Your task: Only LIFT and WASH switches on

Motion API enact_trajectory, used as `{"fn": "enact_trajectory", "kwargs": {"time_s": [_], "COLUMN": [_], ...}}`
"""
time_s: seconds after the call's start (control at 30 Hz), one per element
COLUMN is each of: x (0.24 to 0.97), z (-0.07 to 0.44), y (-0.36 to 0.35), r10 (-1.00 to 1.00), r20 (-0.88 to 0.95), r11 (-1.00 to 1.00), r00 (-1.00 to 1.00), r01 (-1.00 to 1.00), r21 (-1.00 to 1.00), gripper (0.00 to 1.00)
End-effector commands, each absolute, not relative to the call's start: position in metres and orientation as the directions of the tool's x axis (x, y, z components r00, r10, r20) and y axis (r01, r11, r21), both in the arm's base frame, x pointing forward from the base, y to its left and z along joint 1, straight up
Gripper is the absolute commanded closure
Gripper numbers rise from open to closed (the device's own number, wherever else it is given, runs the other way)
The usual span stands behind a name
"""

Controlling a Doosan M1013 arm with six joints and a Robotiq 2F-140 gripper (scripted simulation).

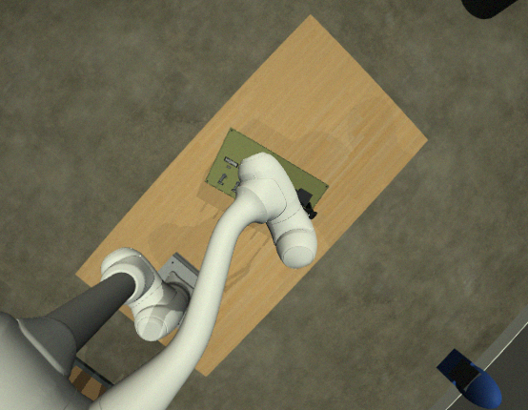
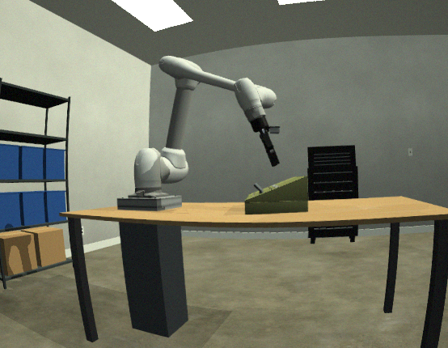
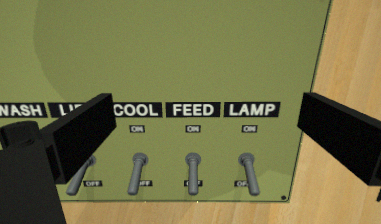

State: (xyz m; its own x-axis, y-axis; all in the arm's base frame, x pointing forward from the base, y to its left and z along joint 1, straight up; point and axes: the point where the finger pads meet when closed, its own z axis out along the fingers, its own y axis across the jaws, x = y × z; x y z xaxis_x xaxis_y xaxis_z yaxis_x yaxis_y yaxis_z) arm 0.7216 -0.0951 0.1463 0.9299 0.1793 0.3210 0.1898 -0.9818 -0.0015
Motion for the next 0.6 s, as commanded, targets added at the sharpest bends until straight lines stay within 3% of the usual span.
{"fn": "enact_trajectory", "kwargs": {"time_s": [0.0,0.57], "x": [0.723,0.732], "z": [0.147,0.147], "y": [-0.099,-0.146], "r10": [0.179,0.179], "r20": [0.323,0.323], "r11": [-0.982,-0.982], "r00": [0.929,0.929], "r01": [0.190,0.190], "r21": [-0.001,-0.001], "gripper": [0.00,0.00]}}
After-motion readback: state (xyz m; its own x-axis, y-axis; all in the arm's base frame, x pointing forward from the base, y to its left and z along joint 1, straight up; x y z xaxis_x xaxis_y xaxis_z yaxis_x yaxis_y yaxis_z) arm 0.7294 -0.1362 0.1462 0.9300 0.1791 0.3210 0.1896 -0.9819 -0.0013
